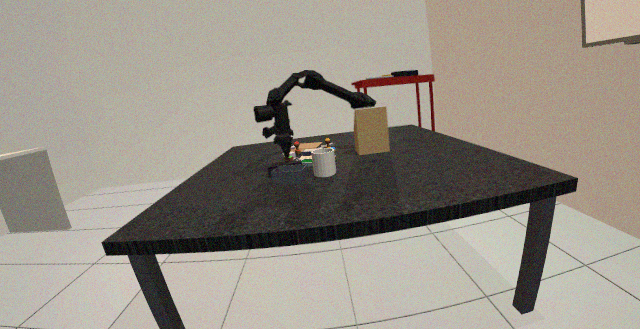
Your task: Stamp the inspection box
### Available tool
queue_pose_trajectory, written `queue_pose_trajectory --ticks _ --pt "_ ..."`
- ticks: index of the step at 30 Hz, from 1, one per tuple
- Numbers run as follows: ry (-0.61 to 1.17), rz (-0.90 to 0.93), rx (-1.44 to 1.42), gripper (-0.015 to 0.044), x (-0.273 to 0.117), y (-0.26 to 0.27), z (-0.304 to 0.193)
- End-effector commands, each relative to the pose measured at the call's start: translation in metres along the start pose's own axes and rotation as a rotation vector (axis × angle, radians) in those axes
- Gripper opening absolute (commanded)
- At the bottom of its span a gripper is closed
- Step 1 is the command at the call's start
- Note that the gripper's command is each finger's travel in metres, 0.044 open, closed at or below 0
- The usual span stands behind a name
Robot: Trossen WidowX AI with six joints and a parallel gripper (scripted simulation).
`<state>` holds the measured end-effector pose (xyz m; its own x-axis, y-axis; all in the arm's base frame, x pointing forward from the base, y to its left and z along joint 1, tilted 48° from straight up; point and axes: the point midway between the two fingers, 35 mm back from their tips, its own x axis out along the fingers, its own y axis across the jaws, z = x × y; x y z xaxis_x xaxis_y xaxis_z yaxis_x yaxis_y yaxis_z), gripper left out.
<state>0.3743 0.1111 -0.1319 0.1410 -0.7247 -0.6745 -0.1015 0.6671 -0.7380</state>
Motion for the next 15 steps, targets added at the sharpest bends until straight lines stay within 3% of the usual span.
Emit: queue_pose_trajectory --ticks 1,15 --pt "-0.004 0.006 0.010 0.0000 -0.0048 -0.0004 0.0019" --pt "-0.004 0.008 0.010 0.0000 -0.0117 -0.0006 0.0019"
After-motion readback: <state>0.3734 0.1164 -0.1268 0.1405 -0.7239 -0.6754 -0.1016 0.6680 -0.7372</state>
